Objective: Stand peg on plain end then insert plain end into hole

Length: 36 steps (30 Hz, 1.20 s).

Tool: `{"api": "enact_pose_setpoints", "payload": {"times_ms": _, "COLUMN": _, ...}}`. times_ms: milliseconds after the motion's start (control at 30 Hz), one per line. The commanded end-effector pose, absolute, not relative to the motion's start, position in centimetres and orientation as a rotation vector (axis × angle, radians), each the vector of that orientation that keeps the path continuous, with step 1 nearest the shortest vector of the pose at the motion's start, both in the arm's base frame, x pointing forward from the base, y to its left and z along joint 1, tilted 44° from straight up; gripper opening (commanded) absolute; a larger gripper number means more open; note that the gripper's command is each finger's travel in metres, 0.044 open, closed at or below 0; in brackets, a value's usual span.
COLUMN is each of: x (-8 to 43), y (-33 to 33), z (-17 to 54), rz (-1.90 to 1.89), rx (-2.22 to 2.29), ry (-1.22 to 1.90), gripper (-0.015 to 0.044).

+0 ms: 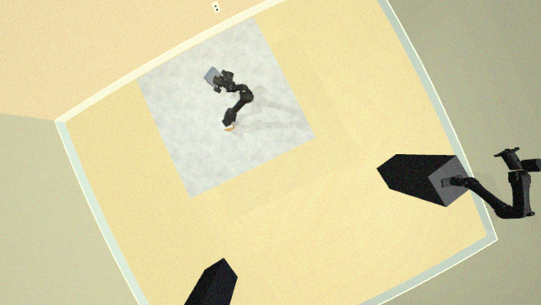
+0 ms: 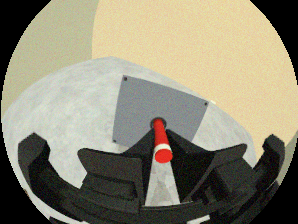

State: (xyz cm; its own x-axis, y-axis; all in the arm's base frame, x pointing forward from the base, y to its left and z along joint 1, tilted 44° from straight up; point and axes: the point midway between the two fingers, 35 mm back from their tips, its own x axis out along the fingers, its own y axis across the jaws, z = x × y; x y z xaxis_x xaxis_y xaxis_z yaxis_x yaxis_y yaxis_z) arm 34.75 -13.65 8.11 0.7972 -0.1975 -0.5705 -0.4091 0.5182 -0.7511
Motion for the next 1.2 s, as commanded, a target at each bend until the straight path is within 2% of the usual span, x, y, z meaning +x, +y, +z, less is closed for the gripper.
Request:
{"api": "enact_pose_setpoints", "payload": {"times_ms": 0, "x": 35.03, "y": -13.76, "z": 7.98, "rz": 0.134, "rx": -1.034, "ry": 0.666, "gripper": 0.0000}}
{"api": "enact_pose_setpoints", "payload": {"times_ms": 767, "x": 35.38, "y": -13.82, "z": 7.71, "rz": 0.138, "rx": -1.039, "ry": 0.665, "gripper": 0.0000}}
{"api": "enact_pose_setpoints", "payload": {"times_ms": 1167, "x": 35.38, "y": -13.82, "z": 7.71, "rz": 0.138, "rx": -1.039, "ry": 0.665, "gripper": 0.0315}}
